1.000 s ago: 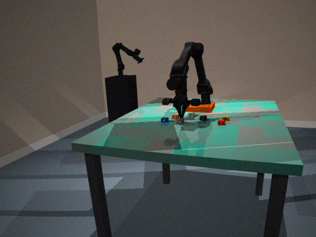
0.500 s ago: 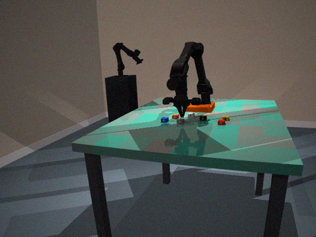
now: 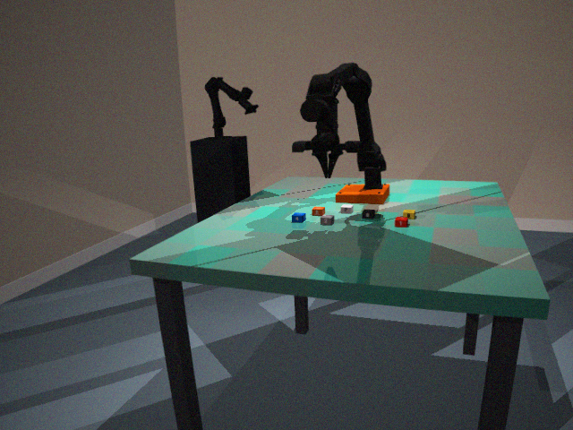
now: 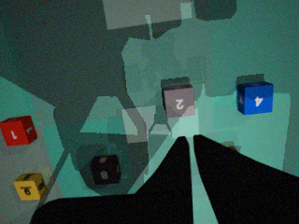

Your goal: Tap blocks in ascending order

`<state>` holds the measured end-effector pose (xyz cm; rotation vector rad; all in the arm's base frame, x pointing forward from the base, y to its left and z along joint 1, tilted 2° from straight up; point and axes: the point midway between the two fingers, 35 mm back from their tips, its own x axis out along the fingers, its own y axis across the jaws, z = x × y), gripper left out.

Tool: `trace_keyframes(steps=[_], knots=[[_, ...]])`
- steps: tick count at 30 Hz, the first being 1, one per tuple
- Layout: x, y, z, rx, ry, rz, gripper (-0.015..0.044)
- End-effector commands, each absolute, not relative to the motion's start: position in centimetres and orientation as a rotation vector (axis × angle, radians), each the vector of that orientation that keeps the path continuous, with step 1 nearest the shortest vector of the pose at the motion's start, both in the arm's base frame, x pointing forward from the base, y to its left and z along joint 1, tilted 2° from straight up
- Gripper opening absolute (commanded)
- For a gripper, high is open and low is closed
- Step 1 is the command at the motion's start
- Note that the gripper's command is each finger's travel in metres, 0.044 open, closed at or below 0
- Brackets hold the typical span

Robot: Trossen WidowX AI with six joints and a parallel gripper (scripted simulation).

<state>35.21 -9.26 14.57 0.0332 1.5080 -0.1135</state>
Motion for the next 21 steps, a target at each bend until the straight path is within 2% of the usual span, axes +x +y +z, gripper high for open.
trace_keyframes(steps=[1, 5, 12, 18, 21], knots=[[34.9, -11.6, 14.4, 0.038, 1.529, -0.114, 0.0020], [33.8, -17.5, 14.7, 0.034, 1.529, -0.118, 0.0020], [33.7, -17.9, 14.5, 0.034, 1.529, -0.118, 0.0020], [34.0, -18.3, 7.5, 0.034, 1.529, -0.118, 0.0020], [34.0, -18.3, 6.6, 0.034, 1.530, -0.118, 0.0020]])
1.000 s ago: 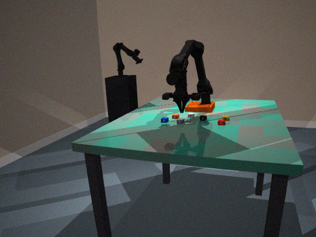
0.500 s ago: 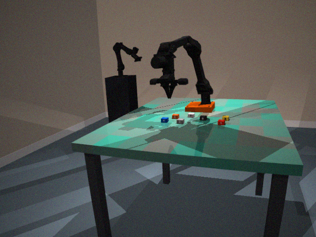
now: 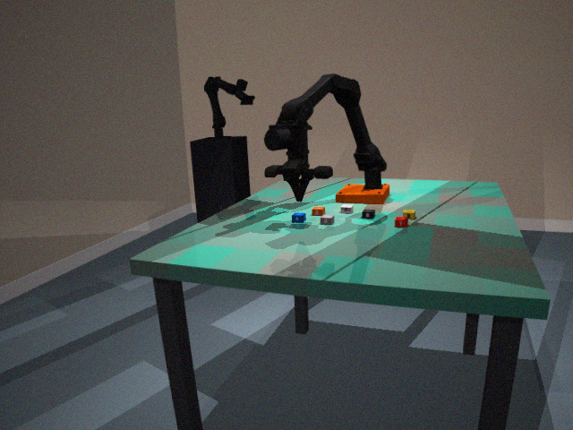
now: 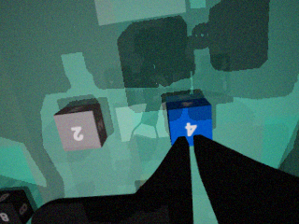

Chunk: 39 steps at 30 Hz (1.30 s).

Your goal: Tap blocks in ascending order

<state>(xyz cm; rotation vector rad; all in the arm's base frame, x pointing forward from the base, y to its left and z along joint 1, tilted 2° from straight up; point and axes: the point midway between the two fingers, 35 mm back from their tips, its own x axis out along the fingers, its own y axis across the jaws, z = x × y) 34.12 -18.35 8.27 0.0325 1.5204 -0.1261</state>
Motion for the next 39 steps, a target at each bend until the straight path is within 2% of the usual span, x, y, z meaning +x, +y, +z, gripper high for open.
trace_keyframes(steps=[1, 31, 34, 39], knots=[[34.0, -18.3, 6.6, 0.034, 1.530, -0.118, 0.0020], [34.1, -18.4, 3.6, 0.034, 1.530, -0.118, 0.0020], [34.0, -18.3, 6.3, 0.034, 1.529, -0.119, 0.0020], [34.0, -18.3, 6.8, 0.034, 1.529, -0.118, 0.0020]])
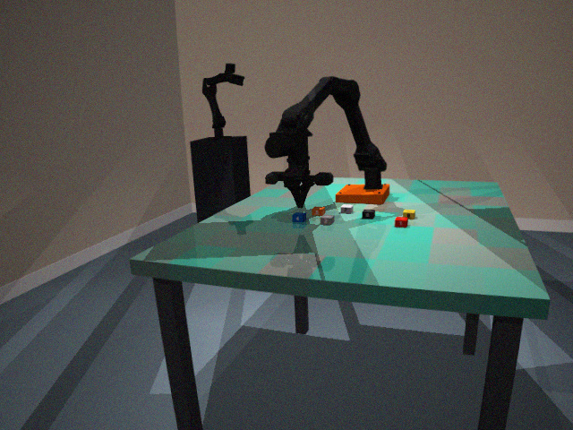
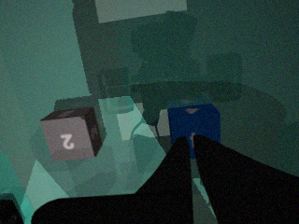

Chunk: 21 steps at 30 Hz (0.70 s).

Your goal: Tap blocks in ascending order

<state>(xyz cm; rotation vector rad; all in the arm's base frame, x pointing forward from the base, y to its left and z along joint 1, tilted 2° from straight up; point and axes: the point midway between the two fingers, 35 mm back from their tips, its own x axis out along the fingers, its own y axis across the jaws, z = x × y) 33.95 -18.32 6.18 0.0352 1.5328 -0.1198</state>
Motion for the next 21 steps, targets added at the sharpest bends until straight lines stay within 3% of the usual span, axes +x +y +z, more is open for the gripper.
trace_keyframes(steps=[1, 6, 12, 21], knots=[[34.0, -18.3, 7.5, 0.034, 1.529, -0.118, 0.0020], [33.8, -17.9, 13.8, 0.034, 1.529, -0.118, 0.0020], [33.1, -17.7, 14.8, 0.034, 1.530, -0.118, 0.0020], [24.9, -15.1, 14.2, 0.035, 1.536, -0.117, 0.0020]])
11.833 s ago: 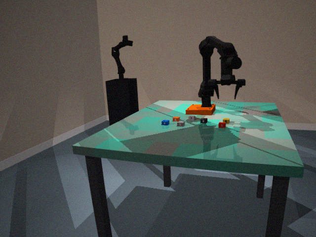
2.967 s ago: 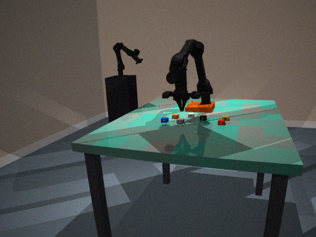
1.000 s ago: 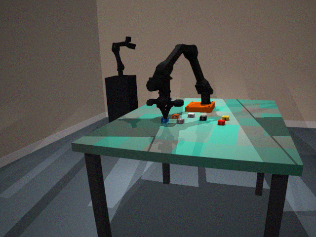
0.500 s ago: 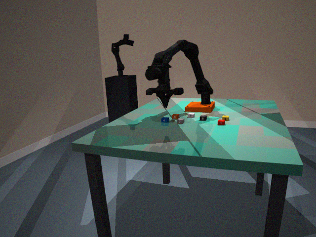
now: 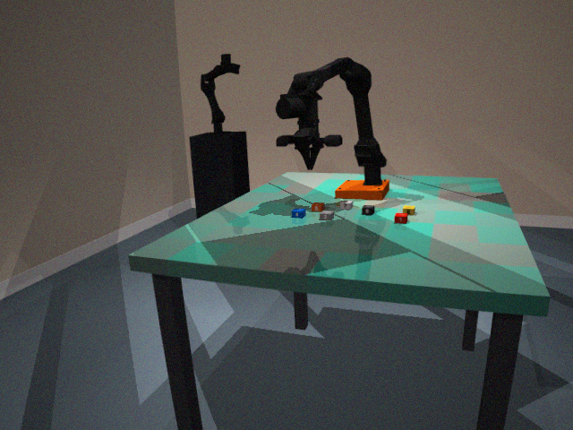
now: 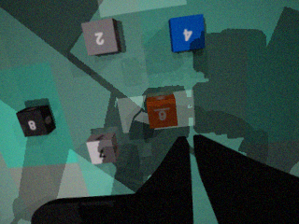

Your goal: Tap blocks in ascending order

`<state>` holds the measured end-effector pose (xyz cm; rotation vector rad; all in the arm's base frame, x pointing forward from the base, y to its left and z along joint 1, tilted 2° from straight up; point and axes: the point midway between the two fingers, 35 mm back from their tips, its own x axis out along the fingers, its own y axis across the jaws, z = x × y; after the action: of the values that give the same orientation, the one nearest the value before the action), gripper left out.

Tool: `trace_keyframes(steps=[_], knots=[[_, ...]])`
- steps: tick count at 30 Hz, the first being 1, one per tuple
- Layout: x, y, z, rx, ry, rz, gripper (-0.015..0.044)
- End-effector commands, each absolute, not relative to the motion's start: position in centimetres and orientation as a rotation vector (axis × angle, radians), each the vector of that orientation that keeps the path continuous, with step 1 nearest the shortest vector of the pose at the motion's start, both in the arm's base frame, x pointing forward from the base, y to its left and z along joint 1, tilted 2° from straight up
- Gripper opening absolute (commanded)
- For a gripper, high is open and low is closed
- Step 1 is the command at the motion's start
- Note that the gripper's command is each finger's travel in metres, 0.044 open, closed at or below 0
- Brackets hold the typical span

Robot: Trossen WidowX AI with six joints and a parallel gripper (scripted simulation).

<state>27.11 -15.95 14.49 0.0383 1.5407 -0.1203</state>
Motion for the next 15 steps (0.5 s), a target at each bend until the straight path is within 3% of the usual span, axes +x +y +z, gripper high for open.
trace_keyframes(steps=[1, 15], knots=[[24.4, -14.9, 14.1, 0.035, 1.537, -0.117, 0.0020], [24.5, -15.3, 6.0, 0.035, 1.537, -0.117, 0.0020]])
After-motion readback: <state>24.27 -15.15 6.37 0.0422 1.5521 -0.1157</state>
